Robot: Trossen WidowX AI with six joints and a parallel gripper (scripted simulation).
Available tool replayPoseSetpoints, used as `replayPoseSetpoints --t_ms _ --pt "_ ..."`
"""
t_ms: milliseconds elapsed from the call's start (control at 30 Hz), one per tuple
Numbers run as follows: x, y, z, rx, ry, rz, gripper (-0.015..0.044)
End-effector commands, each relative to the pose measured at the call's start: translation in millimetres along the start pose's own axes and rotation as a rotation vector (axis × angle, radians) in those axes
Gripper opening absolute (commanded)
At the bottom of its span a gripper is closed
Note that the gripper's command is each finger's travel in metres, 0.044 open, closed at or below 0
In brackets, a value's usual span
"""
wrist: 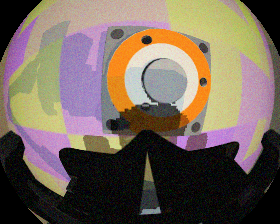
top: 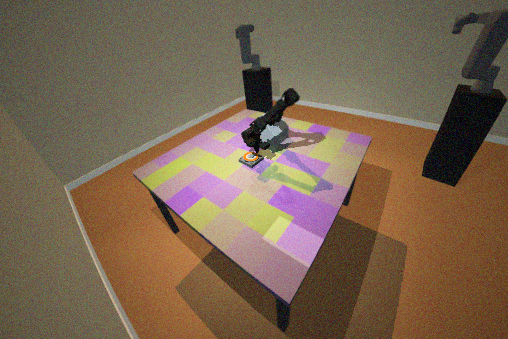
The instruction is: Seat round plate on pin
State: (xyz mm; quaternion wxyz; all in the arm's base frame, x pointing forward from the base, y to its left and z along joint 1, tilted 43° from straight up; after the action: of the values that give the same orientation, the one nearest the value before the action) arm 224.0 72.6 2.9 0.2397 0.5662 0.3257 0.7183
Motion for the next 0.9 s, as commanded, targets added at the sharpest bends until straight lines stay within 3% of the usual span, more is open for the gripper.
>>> replayPoseSetpoints --t_ms 0,867 --pt "6 -1 5 -0.005 0.016 0.020 0.0000" --pt "16 -1 18 -0.006 0.017 0.021 0.0000"
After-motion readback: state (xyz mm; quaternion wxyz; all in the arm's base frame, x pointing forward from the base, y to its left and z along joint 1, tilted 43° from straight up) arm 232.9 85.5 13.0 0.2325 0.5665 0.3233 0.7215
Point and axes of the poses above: the point midway between the two fingers, 35 mm back from their tips, its own y axis back along the fingers, its own x axis across the jaws, z = x × y, the point moved 6 cm from there along y, back along the fingers, and after that the axes turned 11 degrees about y, right-handed, at the moved point
